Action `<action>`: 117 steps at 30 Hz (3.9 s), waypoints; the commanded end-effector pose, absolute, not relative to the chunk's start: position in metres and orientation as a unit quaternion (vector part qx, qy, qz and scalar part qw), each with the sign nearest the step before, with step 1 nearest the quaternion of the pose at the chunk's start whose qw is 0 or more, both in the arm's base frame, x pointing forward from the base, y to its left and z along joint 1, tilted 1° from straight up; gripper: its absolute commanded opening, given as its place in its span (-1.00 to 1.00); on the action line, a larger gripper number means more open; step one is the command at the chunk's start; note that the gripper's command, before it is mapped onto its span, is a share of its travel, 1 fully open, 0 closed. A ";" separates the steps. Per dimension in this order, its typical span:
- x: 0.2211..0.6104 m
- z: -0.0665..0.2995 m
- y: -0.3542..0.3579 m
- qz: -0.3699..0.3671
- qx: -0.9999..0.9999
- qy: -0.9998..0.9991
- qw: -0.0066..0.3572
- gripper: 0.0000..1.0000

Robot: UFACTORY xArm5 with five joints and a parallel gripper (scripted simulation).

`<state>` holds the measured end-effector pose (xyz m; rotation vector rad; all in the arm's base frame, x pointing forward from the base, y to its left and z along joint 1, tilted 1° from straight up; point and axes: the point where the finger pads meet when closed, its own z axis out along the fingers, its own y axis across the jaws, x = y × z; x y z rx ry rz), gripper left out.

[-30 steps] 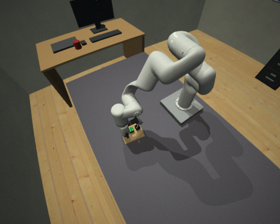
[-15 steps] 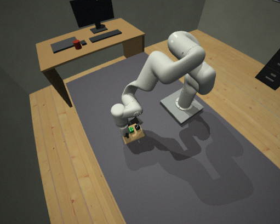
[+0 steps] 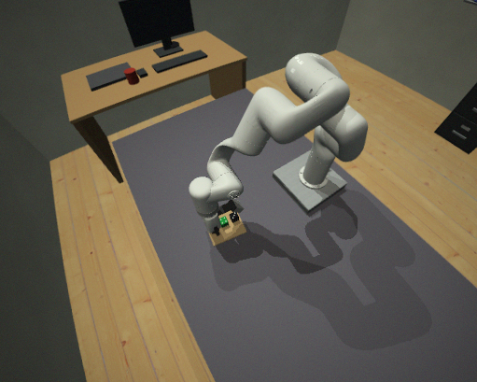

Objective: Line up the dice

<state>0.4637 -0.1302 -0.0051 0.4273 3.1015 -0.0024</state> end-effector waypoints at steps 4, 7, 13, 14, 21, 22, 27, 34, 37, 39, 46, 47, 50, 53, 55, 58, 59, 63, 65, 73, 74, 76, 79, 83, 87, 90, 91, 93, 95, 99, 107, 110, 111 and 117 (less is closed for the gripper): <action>0.465 -0.005 -0.131 -0.001 0.136 0.991 0.007 -0.47; 0.465 -0.006 -0.130 -0.001 0.137 0.991 0.007 -0.47; 0.465 -0.007 -0.130 -0.001 0.137 0.991 0.007 -0.47; 0.465 -0.007 -0.130 -0.001 0.137 0.991 0.007 -0.47; 0.465 -0.007 -0.130 -0.001 0.137 0.991 0.007 -0.47; 0.465 -0.007 -0.130 -0.001 0.137 0.991 0.007 -0.47; 0.465 -0.007 -0.130 -0.001 0.137 0.991 0.007 -0.47; 0.465 -0.007 -0.130 -0.001 0.137 0.991 0.007 -0.47; 0.465 -0.007 -0.130 -0.001 0.137 0.991 0.007 -0.47; 0.465 -0.007 -0.130 -0.001 0.137 0.991 0.007 -0.47; 0.465 -0.007 -0.130 -0.001 0.137 0.991 0.007 -0.47; 0.465 -0.007 -0.130 -0.001 0.137 0.991 0.007 -0.47; 0.465 -0.007 -0.130 -0.001 0.137 0.991 0.007 -0.47; 0.465 -0.007 -0.130 -0.001 0.137 0.991 0.007 -0.38; 0.465 -0.007 -0.130 -0.001 0.137 0.991 0.007 -0.30; 0.465 -0.007 -0.130 -0.001 0.137 0.991 0.007 -0.22; 0.465 -0.007 -0.130 -0.001 0.137 0.991 0.007 -0.22; 0.465 -0.007 -0.130 -0.001 0.137 0.991 0.007 -0.14; 0.465 -0.007 -0.130 -0.001 0.137 0.991 0.007 -0.05; 0.465 -0.007 -0.130 -0.001 0.137 0.991 0.007 -0.05; 0.465 -0.007 -0.130 -0.001 0.137 0.991 0.007 -0.05; 0.465 -0.007 -0.130 -0.001 0.137 0.991 0.007 -0.05; 0.465 -0.004 -0.130 -0.001 0.137 0.991 0.007 -0.05; 0.465 0.004 -0.130 -0.001 0.137 0.991 0.007 -0.05; 0.465 0.016 -0.130 -0.001 0.137 0.991 0.007 -0.05; 0.465 0.033 -0.130 -0.001 0.137 0.991 0.007 -0.05; 0.464 0.038 -0.130 -0.001 0.137 0.991 0.007 -0.05; 0.464 0.049 -0.130 -0.001 0.137 0.991 0.007 -0.05; 0.464 0.060 -0.130 -0.001 0.137 0.991 0.007 -0.05; 0.464 0.075 -0.130 -0.001 0.137 0.991 0.007 -0.05; 0.464 0.083 -0.130 -0.001 0.137 0.991 0.007 -0.05; 0.464 0.083 -0.130 -0.001 0.137 0.991 0.007 1.00; 0.464 0.083 -0.130 -0.001 0.137 0.991 0.007 1.00; 0.464 0.083 -0.130 -0.001 0.137 0.991 0.007 1.00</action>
